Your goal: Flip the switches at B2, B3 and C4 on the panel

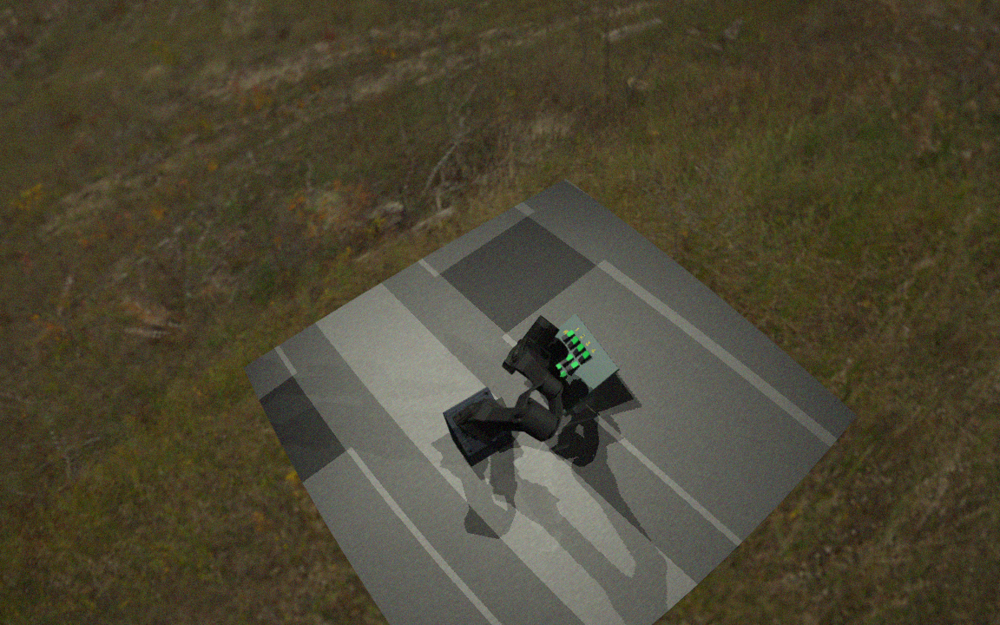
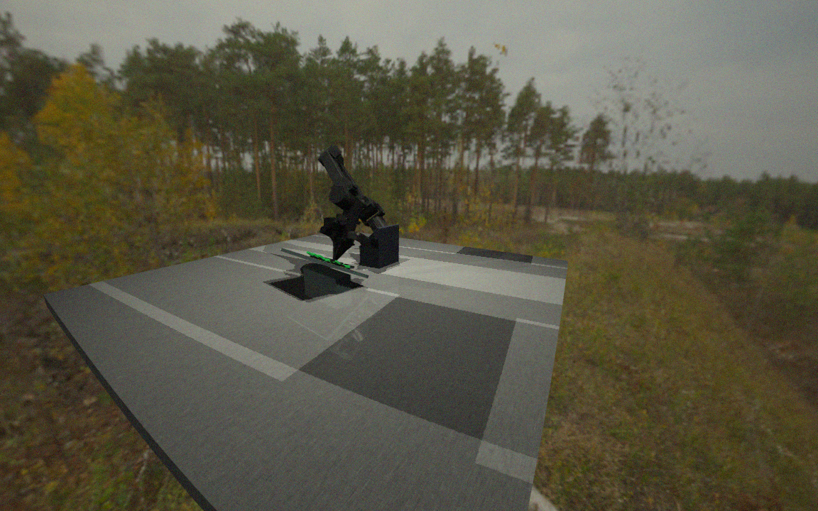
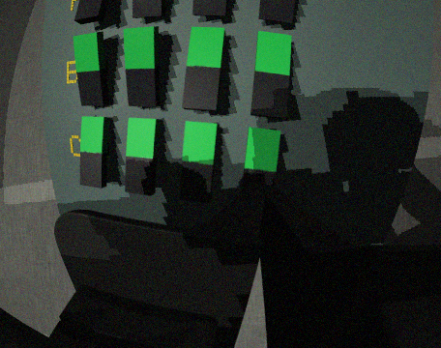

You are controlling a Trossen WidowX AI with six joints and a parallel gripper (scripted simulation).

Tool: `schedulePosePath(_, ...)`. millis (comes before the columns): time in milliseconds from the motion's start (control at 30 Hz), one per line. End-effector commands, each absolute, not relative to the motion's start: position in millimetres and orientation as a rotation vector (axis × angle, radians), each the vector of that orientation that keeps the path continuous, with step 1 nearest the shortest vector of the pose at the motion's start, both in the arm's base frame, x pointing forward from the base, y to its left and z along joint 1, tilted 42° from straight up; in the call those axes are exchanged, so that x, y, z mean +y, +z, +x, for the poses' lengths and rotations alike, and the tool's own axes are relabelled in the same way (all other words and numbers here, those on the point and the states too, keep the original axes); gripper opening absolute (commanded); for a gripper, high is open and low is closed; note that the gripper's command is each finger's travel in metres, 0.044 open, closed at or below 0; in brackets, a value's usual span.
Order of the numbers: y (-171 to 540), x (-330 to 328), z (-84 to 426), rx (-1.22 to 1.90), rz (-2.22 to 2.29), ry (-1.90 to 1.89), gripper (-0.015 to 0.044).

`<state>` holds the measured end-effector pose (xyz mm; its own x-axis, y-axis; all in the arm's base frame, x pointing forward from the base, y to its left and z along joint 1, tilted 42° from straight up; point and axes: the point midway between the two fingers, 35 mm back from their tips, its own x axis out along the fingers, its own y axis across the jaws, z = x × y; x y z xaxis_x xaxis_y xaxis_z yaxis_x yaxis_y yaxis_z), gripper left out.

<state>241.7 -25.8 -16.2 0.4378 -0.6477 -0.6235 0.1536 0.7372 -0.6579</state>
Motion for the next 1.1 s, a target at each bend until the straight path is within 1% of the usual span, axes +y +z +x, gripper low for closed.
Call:
schedulePosePath(0, -17.7, -25.9, 241.7, 1.007, -0.566, -0.527, 0.0000)
schedulePosePath(1067, -20.4, -28.7, 243.5, 1.006, -0.566, -0.527, 0.0000)
